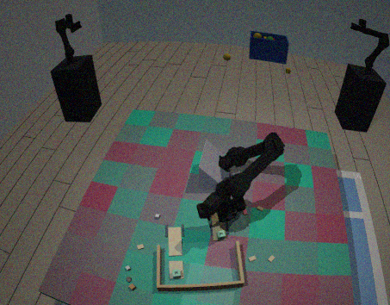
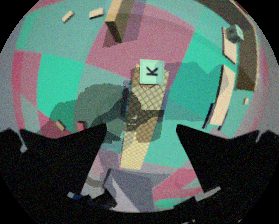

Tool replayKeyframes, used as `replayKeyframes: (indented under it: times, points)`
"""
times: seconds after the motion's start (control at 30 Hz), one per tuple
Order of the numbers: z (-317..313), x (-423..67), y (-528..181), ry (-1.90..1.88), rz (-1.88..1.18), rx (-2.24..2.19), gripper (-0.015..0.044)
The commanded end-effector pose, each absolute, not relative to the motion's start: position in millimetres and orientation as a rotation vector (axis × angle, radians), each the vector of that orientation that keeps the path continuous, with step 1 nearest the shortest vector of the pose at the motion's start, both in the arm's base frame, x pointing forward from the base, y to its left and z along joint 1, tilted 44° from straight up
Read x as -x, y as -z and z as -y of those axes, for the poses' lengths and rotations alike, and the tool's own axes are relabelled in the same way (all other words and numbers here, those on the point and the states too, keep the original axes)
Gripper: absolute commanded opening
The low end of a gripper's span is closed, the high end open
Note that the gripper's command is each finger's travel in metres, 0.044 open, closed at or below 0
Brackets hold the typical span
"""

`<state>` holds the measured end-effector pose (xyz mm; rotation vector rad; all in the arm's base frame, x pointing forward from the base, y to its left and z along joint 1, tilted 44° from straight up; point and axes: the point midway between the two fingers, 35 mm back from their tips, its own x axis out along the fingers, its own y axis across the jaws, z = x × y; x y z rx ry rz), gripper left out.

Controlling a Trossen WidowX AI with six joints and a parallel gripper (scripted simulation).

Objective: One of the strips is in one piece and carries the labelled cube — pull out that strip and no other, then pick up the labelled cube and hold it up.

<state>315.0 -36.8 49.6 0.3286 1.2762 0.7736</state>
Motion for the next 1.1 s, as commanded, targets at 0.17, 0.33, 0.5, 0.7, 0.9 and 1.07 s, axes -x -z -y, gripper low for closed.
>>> replayKeyframes:
  times: [0.17,0.33,0.5,0.7,0.9,1.07]
  points:
    - [38,-345,-60,-0.771,-1.269,-0.333,0.044]
    - [40,-361,-65,-0.771,-1.268,-0.333,0.044]
    - [41,-377,-71,-0.771,-1.267,-0.333,0.044]
    - [39,-381,-70,-0.771,-1.267,-0.332,0.0335]
    - [32,-382,-63,-0.771,-1.267,-0.332,0.025]
    - [27,-383,-57,-0.771,-1.267,-0.332,0.025]
